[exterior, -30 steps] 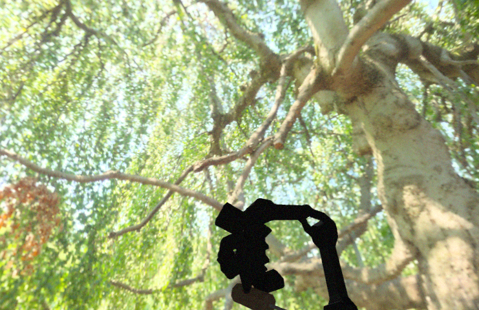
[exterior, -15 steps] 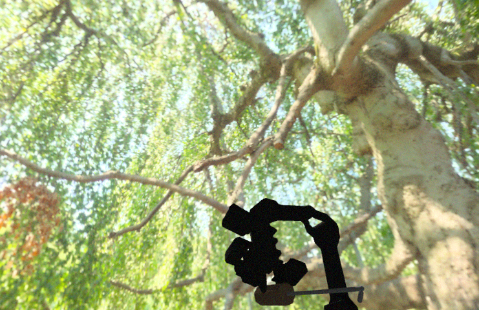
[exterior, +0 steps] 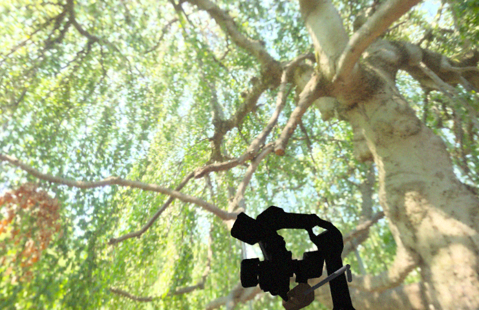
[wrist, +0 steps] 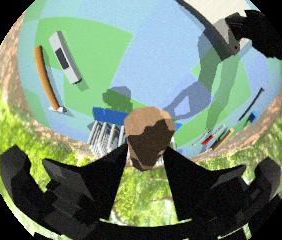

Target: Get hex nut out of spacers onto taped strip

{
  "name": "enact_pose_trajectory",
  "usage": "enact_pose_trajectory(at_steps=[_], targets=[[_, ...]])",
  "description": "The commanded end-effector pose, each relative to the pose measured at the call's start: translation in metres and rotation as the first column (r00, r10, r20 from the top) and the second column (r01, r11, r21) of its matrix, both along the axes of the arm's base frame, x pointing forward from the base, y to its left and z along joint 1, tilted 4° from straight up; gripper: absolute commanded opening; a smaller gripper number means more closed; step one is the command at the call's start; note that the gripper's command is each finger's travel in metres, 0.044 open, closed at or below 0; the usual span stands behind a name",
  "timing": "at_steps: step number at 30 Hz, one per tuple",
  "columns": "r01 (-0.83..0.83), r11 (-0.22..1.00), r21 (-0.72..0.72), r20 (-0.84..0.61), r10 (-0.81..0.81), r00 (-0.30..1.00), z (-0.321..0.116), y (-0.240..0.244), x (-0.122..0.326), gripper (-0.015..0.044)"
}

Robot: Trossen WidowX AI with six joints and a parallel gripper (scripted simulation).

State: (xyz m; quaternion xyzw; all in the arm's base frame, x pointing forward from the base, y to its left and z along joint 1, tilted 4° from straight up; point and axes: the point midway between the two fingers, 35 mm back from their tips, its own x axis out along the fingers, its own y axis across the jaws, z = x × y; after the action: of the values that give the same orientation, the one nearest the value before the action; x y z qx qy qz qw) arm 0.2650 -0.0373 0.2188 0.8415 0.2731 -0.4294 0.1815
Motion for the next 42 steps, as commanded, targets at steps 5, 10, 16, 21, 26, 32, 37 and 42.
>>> enact_pose_trajectory(at_steps=[5, 10, 16, 21, 26, 32, 37, 42], targets=[[0.162, 0.972, 0.171, -0.098, -0.147, 0.984, 0.0, 0.018, -0.008, 0.0], [0.218, 0.951, 0.22, -0.141, -0.19, 0.972, 0.0, 0.023, -0.01, 0.0], [0.218, 0.951, 0.22, -0.14, -0.191, 0.972, -0.008, 0.022, -0.007, 0.0], [0.218, 0.951, 0.22, -0.139, -0.191, 0.972, -0.032, 0.018, 0.001, 0.0], [0.218, 0.951, 0.221, -0.139, -0.191, 0.972, -0.057, 0.015, 0.006, 0.0], [0.217, 0.951, 0.221, -0.138, -0.19, 0.972, -0.087, 0.013, 0.009, 0.0], [0.216, 0.951, 0.221, -0.138, -0.189, 0.972, -0.112, 0.012, 0.008, 0.0], [0.214, 0.951, 0.221, -0.137, -0.187, 0.973, -0.137, 0.013, 0.005, 0.0]])
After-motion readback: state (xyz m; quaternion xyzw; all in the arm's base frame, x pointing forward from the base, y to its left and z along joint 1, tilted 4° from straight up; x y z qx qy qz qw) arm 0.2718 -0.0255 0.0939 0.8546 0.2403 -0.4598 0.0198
